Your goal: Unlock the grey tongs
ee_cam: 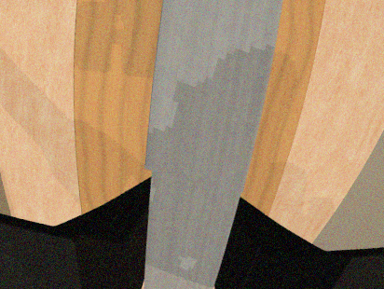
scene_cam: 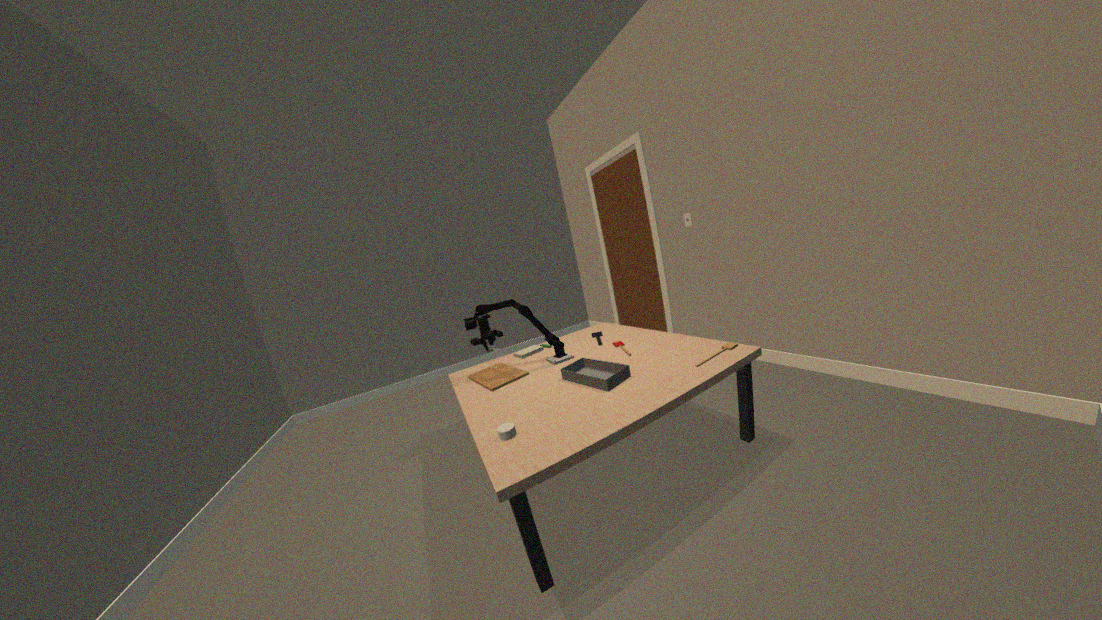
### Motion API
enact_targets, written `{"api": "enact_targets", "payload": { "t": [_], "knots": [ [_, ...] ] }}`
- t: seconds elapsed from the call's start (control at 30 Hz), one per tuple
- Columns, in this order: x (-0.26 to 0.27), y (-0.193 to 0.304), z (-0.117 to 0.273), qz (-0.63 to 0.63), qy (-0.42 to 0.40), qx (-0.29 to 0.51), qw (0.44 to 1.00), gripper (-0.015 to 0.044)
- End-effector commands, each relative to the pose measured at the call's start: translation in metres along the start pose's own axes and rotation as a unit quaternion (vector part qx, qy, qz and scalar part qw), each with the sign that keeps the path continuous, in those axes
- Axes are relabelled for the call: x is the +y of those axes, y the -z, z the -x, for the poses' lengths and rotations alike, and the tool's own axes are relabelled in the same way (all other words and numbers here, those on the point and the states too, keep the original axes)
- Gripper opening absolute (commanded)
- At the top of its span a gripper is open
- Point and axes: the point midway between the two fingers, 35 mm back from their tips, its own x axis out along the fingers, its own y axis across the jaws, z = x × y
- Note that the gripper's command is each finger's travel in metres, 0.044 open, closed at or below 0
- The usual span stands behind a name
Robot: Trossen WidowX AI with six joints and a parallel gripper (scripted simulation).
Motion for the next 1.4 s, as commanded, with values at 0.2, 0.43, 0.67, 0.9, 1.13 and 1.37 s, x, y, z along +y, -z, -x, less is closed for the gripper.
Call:
{"api": "enact_targets", "payload": {
  "t": [0.2,0.43,0.67,0.9,1.13,1.37],
  "knots": [
    [-0.002,-0.001,0.003,0.005,0.011,-0.021,1.000,-0.0150],
    [-0.003,-0.001,-0.002,0.006,0.010,-0.021,1.000,-0.0150],
    [-0.005,-0.001,-0.013,0.006,0.009,-0.022,1.000,-0.0150],
    [-0.006,-0.001,-0.024,0.006,0.008,-0.023,1.000,-0.0150],
    [-0.007,-0.001,-0.036,0.006,0.007,-0.023,1.000,-0.0150],
    [-0.008,-0.002,-0.047,0.006,0.006,-0.024,1.000,-0.0150]
  ]
}}
